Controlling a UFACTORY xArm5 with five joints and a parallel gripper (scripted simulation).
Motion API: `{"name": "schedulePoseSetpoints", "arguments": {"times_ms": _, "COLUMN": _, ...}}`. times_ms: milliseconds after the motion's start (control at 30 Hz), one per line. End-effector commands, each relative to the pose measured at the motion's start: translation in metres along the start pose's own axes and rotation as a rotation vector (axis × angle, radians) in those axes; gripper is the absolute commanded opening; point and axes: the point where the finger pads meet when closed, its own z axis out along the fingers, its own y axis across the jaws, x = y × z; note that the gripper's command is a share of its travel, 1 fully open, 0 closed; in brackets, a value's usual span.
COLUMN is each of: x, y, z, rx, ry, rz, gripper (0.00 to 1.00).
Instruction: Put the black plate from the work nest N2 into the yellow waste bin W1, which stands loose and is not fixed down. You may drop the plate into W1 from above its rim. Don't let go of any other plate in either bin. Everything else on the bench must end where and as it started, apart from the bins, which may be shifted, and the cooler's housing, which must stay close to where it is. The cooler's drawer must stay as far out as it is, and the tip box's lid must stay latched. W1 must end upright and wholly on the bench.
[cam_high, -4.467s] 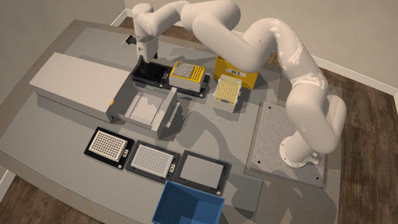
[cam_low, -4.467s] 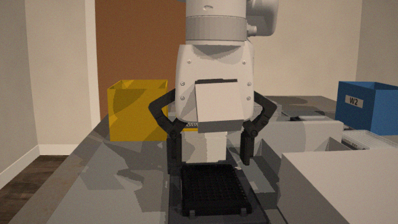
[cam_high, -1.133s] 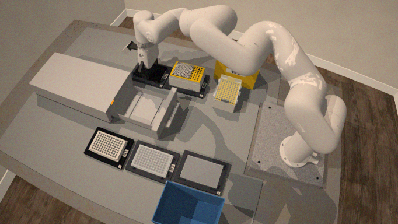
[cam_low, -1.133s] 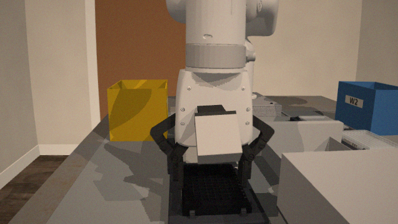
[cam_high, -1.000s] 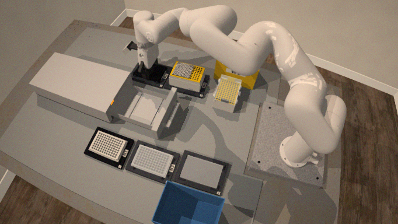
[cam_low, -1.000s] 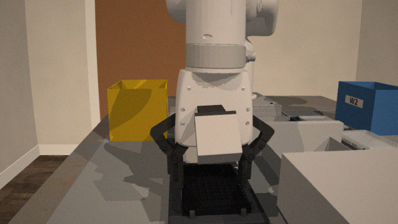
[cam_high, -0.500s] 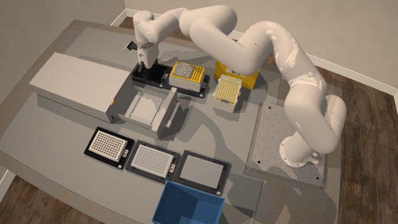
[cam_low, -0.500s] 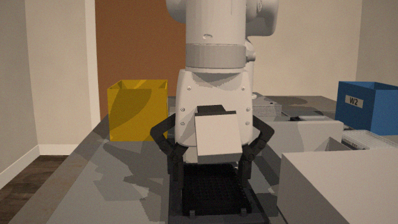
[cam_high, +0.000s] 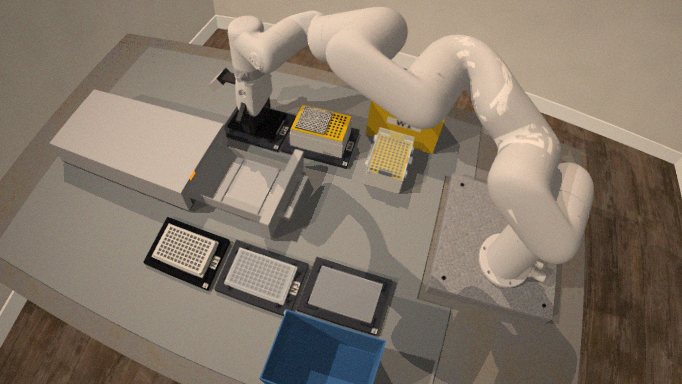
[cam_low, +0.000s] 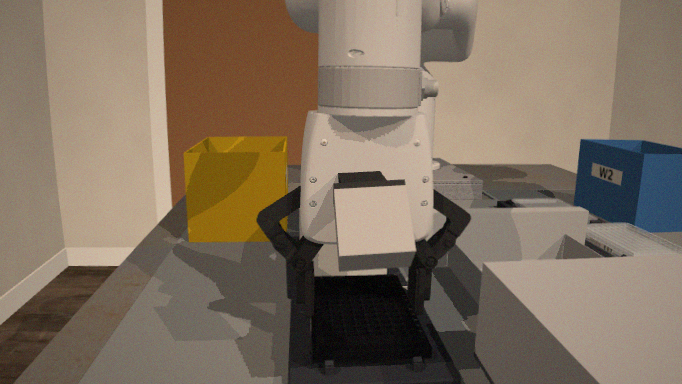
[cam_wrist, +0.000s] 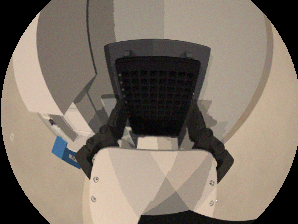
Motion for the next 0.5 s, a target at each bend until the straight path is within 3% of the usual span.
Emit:
{"name": "schedulePoseSetpoints", "arguments": {"times_ms": 0, "x": 0.0016, "y": 0.0005, "z": -0.0051, "rx": -0.001, "ry": 0.005, "rz": 0.000, "gripper": 0.00}}
{"name": "schedulePoseSetpoints", "arguments": {"times_ms": 467, "x": 0.0015, "y": 0.0005, "z": -0.0131, "rx": -0.001, "ry": 0.005, "rz": 0.000, "gripper": 0.00}}
